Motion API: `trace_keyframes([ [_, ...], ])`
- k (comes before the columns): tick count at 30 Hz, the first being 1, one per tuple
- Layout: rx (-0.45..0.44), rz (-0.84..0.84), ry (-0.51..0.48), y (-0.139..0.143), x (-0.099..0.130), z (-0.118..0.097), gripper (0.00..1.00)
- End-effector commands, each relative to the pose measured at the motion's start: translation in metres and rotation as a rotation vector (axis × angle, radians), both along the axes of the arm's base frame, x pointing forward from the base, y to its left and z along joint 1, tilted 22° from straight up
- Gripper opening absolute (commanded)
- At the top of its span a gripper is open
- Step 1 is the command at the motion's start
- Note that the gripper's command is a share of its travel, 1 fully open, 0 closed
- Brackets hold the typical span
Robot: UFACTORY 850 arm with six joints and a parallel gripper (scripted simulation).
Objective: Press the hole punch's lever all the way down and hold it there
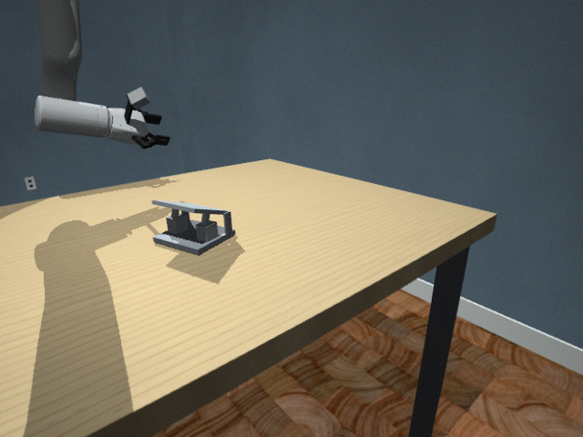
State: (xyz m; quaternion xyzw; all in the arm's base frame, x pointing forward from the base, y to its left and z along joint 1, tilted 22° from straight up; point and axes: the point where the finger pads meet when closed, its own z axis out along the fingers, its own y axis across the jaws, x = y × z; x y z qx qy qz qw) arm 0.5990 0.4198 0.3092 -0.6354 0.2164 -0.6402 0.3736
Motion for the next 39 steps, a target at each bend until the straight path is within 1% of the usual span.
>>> trace_keyframes([
  [1,0.001,0.001,-0.001,0.0,0.0,0.001,1.0],
  [8,0.004,0.047,0.013,0.001,0.007,0.001,1.0],
  [14,0.0,0.178,0.059,0.002,0.023,-0.002,1.0],
  [16,0.0,0.178,0.059,0.002,0.023,-0.002,1.0],
  [18,-0.008,0.241,0.085,0.0,0.028,-0.004,1.0],
  [23,-0.023,0.311,0.116,-0.003,0.032,-0.007,1.0],
  [28,-0.06,0.423,0.175,-0.014,0.036,-0.015,1.0],
  [33,-0.077,0.461,0.198,-0.019,0.036,-0.019,1.0],
  [34,-0.097,0.499,0.222,-0.025,0.036,-0.023,1.0],
  [35,-0.097,0.499,0.222,-0.025,0.036,-0.023,1.0],
  [36,-0.119,0.536,0.248,-0.033,0.034,-0.027,1.0],
  [38,-0.119,0.536,0.248,-0.033,0.034,-0.027,1.0],
  [39,-0.145,0.572,0.275,-0.041,0.033,-0.032,1.0],
])
